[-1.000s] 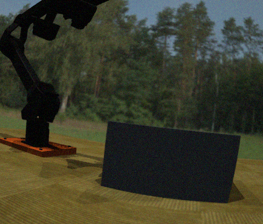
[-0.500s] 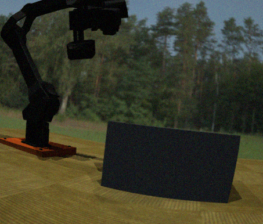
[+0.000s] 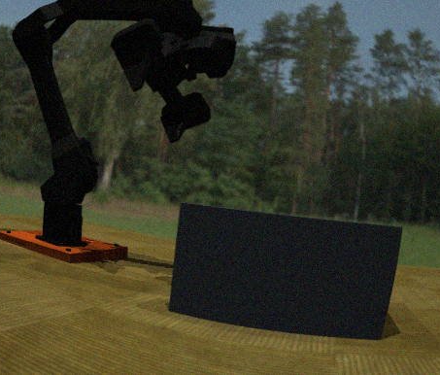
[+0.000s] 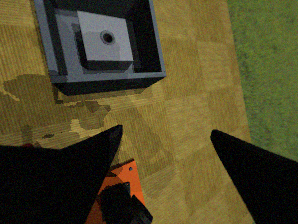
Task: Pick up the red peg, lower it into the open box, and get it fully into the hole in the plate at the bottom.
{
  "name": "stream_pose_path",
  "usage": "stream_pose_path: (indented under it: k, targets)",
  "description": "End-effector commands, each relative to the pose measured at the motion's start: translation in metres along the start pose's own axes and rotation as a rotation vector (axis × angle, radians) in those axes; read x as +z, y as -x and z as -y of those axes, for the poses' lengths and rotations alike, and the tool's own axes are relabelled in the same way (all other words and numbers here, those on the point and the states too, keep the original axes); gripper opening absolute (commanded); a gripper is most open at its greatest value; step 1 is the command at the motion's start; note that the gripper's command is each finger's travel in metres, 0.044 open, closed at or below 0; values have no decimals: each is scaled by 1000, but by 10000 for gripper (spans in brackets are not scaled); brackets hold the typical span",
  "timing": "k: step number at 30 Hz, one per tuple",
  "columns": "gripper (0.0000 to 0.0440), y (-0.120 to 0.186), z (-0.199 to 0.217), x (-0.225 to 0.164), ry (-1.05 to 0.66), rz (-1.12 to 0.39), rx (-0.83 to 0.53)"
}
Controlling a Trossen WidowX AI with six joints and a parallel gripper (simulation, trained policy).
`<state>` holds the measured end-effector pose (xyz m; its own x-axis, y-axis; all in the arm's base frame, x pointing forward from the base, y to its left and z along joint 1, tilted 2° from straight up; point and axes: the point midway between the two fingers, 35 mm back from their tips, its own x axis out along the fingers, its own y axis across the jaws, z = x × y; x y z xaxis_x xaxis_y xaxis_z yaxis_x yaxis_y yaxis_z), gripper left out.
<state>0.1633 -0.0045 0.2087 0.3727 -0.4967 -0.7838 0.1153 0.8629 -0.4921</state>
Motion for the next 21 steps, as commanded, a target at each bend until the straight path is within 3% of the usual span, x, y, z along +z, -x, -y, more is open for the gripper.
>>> stream_pose_path:
  k: [1,21]
  targets:
    - [440,-3,-19,-4,-59,-36,44]
    - [440,-22,-161,-39,-446,-287,291]
